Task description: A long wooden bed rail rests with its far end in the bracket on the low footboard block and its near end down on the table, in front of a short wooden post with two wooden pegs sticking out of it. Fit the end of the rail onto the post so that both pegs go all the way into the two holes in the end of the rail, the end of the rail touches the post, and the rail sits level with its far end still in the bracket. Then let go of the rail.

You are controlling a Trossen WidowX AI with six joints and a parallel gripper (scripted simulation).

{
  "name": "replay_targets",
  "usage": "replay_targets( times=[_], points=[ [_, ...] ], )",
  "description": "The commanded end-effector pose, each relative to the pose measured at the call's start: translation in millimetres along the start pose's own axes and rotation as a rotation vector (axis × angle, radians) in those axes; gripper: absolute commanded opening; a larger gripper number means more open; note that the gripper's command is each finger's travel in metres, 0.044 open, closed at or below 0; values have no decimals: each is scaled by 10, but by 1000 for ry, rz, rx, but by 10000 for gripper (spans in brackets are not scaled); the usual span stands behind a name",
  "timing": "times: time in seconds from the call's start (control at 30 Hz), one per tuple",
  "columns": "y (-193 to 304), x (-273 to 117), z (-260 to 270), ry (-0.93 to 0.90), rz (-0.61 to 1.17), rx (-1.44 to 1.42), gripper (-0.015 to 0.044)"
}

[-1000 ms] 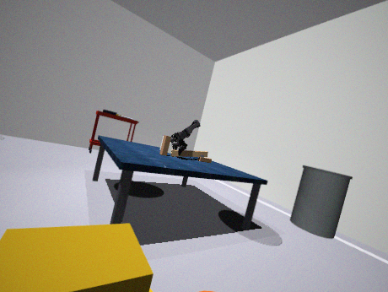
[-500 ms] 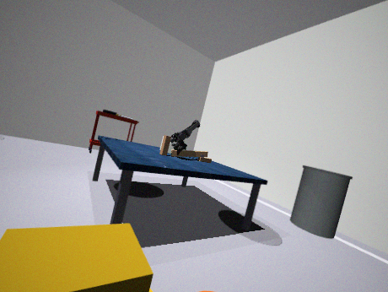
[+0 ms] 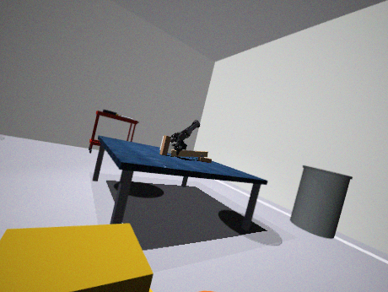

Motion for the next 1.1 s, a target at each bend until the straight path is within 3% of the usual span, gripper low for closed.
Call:
replay_targets(
  times=[0.0, 1.07],
  points=[
    [-3, 6, 2, -1, -5, 3, 0],
    [4, -138, -19, -1, -4, 3, 0]
  ],
)
Point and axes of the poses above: the point midway between the two fingers, 35 mm back from their tips, its own x axis out along the fingers, its own z axis across the jaws, y = z × x, the point moved 10 cm from there along -x, back along the fingers, and after that the axes turned 15 degrees about x, right-handed, at the moved point
